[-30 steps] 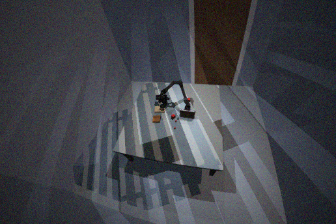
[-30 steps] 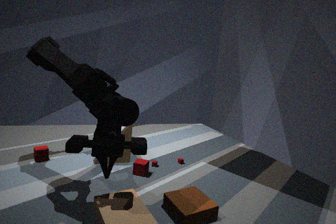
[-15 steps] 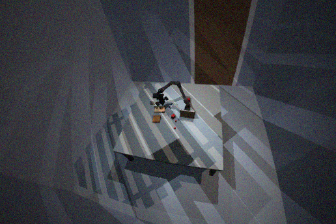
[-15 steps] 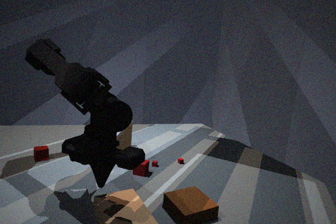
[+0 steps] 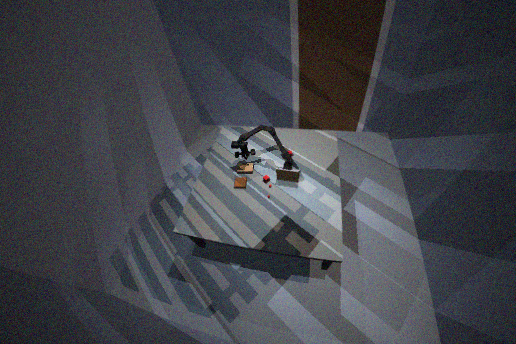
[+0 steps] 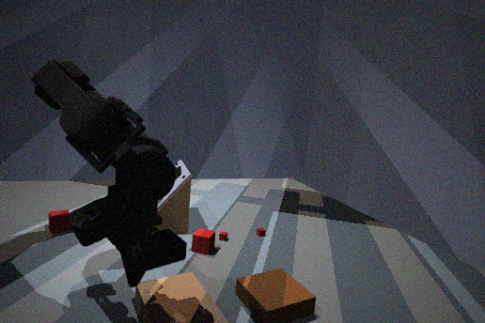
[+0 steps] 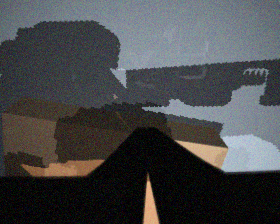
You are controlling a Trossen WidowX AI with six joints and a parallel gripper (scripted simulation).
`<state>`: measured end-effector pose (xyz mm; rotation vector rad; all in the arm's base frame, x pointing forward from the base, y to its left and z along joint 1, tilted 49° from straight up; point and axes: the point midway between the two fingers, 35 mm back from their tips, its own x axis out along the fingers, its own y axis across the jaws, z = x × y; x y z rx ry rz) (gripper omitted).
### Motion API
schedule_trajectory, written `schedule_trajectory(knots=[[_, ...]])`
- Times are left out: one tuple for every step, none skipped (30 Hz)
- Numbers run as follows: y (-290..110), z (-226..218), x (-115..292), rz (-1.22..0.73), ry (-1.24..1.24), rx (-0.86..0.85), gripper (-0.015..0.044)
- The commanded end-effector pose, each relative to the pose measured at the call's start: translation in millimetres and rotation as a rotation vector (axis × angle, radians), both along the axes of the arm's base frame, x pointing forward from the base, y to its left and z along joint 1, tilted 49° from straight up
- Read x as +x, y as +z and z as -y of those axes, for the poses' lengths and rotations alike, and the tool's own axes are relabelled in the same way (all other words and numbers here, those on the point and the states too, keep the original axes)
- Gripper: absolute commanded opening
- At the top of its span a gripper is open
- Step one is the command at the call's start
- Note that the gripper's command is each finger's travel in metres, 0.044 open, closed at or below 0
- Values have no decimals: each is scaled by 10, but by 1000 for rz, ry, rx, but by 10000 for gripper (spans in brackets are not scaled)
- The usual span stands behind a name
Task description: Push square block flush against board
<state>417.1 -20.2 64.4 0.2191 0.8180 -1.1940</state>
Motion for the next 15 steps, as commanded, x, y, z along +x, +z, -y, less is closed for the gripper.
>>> schedule_trajectory(knots=[[28,49,112,103,-100,11,0],[36,55,131,122,-118,14,0],[41,58,143,134,-128,15,0],[42,59,146,138,-131,16,0],[42,59,146,138,-131,16,0],[42,59,146,138,-131,16,0],[42,59,146,138,-131,16,0],[42,59,146,138,-131,16,0],[22,82,152,138,-131,16,0],[-40,149,168,138,-131,16,0],[-141,262,189,138,-131,16,0],[-239,377,204,138,-131,15,0],[-296,447,210,139,-131,14,0],[-315,471,211,139,-131,13,0],[-315,471,211,139,-131,13,0]])
